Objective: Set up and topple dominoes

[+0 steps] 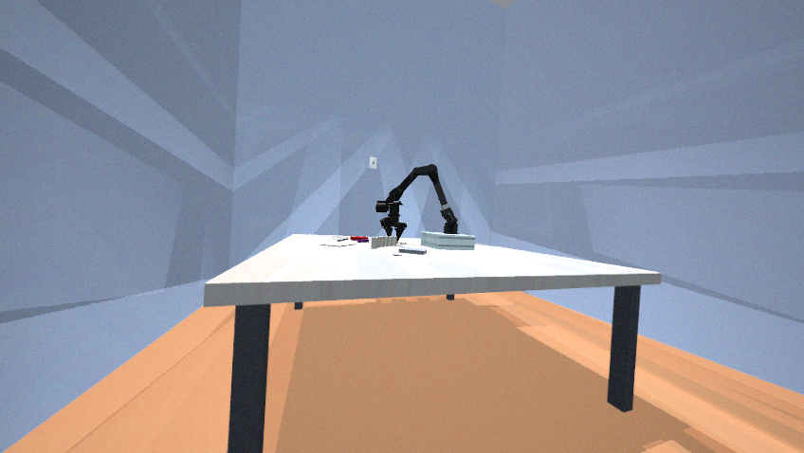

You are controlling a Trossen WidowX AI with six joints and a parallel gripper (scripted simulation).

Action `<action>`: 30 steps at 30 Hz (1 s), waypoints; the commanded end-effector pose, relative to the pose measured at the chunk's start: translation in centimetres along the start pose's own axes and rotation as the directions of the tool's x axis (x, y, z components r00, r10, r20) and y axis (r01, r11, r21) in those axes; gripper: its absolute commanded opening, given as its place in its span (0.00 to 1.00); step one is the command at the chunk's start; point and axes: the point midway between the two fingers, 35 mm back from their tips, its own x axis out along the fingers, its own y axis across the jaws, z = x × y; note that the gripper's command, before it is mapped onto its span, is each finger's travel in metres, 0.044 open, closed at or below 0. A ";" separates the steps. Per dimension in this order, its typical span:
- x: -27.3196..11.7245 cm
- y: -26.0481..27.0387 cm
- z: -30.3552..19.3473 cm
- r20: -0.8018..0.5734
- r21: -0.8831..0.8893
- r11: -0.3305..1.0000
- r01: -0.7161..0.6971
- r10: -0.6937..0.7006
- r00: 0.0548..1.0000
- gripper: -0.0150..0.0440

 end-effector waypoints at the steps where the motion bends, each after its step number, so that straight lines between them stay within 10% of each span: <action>1: 0.2 -0.3 0.4 0.016 -0.004 1.000 0.009 -0.009 1.000 1.00; 16: 1.7 -0.3 0.4 0.016 -0.004 1.000 0.009 -0.009 1.000 1.00; 30: 1.7 -0.3 0.4 0.016 -0.004 1.000 0.009 -0.009 1.000 0.38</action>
